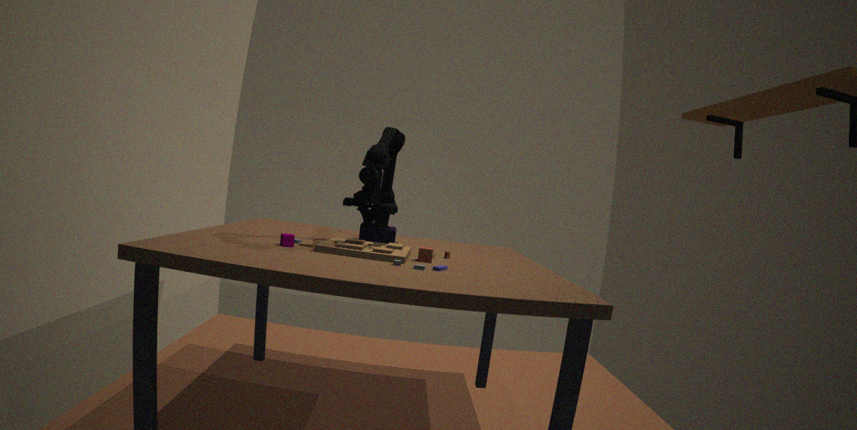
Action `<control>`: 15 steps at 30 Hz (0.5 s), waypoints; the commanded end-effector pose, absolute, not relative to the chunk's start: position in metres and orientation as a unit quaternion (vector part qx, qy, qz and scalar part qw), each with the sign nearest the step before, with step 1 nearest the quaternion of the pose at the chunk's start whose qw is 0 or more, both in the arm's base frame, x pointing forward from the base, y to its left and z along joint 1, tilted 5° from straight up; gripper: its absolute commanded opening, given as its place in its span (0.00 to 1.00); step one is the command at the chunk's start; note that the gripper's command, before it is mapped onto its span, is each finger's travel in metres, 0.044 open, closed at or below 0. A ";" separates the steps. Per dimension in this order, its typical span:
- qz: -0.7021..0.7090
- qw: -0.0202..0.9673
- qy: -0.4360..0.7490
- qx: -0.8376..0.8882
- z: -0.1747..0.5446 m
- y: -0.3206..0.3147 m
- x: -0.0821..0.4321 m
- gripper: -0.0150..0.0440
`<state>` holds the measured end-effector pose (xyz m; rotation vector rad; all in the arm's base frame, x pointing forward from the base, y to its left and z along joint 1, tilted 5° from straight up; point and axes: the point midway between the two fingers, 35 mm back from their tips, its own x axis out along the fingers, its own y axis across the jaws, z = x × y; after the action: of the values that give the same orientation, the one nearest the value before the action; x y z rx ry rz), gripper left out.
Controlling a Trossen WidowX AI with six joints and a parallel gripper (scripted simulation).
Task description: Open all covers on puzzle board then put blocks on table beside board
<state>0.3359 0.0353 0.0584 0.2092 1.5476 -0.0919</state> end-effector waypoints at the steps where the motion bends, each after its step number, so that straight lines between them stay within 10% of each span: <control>1: -0.017 0.713 0.697 0.073 0.058 0.013 0.344 0.25; 15: 0.066 0.720 0.690 -0.013 0.055 -0.056 0.357 0.25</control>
<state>0.3535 -0.0451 0.0546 0.0056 1.5322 0.1064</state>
